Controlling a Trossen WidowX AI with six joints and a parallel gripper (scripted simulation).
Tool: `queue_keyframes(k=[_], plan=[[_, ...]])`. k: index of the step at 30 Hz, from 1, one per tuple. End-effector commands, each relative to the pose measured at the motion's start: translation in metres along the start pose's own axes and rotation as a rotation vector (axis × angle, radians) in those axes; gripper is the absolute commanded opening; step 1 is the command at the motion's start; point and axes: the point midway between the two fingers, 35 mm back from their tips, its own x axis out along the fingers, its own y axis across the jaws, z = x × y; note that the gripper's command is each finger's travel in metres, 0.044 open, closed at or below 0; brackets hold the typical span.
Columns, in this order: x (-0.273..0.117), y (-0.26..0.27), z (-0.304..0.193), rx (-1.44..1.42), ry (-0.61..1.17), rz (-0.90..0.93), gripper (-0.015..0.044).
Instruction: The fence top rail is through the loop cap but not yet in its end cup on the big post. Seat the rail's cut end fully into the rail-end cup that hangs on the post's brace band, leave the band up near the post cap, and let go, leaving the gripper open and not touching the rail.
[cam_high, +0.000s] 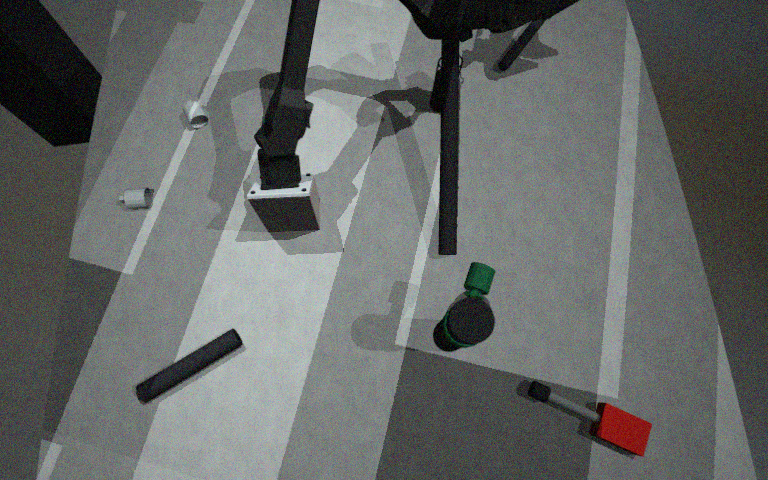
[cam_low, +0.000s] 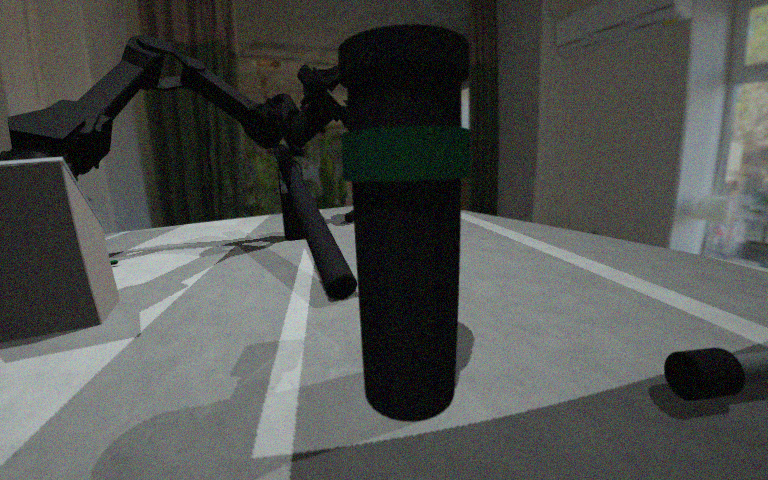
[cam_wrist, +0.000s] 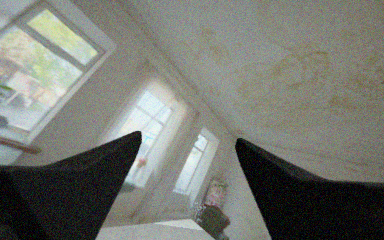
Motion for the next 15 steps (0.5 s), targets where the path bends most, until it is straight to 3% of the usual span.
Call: queue_keyframes(k=[1, 7, 11, 15], plan=[[0.001, 0.0, -0.001, -0.007, 0.001, 0.003, 0.0426], [0.049, -0.011, -0.038, -0.289, 0.106, 0.153, 0.044], [0.082, -0.043, -0.09, -0.506, 0.306, 0.308, 0.044], [0.089, -0.089, -0.141, -0.613, 0.559, 0.45, 0.044]])
